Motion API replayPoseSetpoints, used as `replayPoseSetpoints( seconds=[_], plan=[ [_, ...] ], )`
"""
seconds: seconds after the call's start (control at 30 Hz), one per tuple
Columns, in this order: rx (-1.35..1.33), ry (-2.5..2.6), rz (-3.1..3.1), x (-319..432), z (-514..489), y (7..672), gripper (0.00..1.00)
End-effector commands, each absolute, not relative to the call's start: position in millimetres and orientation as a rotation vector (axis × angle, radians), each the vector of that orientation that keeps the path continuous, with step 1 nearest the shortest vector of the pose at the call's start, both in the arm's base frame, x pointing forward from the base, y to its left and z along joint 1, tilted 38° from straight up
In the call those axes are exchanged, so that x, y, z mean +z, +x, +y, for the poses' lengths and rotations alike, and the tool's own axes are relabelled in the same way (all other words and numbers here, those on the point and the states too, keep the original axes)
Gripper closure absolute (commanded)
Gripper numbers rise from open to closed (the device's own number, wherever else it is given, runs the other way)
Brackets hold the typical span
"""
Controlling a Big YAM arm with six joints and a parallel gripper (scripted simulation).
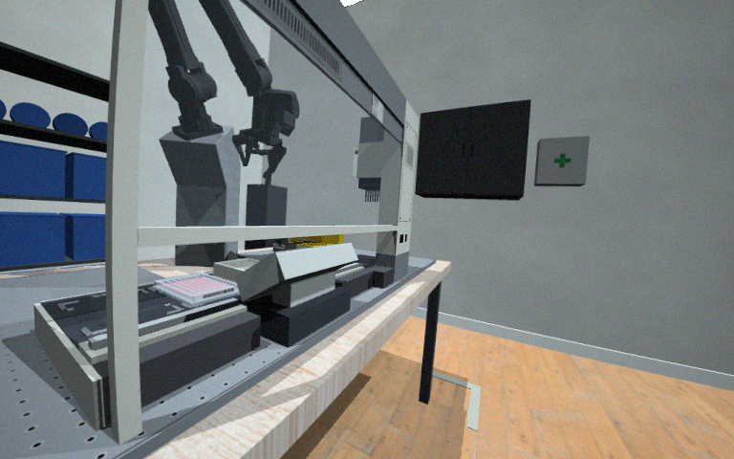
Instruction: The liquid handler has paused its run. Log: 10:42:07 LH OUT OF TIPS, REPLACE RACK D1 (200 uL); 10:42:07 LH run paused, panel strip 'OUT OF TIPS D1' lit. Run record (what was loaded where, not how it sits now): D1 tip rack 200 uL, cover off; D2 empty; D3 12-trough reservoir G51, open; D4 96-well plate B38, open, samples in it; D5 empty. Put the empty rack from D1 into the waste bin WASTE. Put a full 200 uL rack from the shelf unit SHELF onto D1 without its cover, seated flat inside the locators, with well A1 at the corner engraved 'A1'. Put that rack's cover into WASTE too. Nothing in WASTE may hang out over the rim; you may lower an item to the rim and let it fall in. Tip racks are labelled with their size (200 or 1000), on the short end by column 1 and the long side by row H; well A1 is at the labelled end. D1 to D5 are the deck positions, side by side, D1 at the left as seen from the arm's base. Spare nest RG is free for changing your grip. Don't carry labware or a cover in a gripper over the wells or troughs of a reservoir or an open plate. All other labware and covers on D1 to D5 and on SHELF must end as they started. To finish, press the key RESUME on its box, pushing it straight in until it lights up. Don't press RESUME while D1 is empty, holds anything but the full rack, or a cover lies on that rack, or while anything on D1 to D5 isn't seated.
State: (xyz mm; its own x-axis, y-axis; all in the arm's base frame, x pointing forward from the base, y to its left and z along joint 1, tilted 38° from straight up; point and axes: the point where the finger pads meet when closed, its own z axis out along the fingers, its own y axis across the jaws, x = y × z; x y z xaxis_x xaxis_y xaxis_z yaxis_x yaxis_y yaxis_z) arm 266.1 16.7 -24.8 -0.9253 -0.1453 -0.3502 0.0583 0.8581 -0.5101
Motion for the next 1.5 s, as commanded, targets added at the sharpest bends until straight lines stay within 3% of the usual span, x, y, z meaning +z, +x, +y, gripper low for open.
replayPoseSetpoints(
  seconds=[0.0,0.6,1.47],
  plan=[
    [-0.701,-0.022,2.618,-28.6,42.6,281.2,0.0],
    [-0.715,-0.007,2.634,-51.5,76.1,277.9,0.0],
    [-0.724,-0.02,2.642,-10.8,87.0,386.7,0.0]
  ],
)
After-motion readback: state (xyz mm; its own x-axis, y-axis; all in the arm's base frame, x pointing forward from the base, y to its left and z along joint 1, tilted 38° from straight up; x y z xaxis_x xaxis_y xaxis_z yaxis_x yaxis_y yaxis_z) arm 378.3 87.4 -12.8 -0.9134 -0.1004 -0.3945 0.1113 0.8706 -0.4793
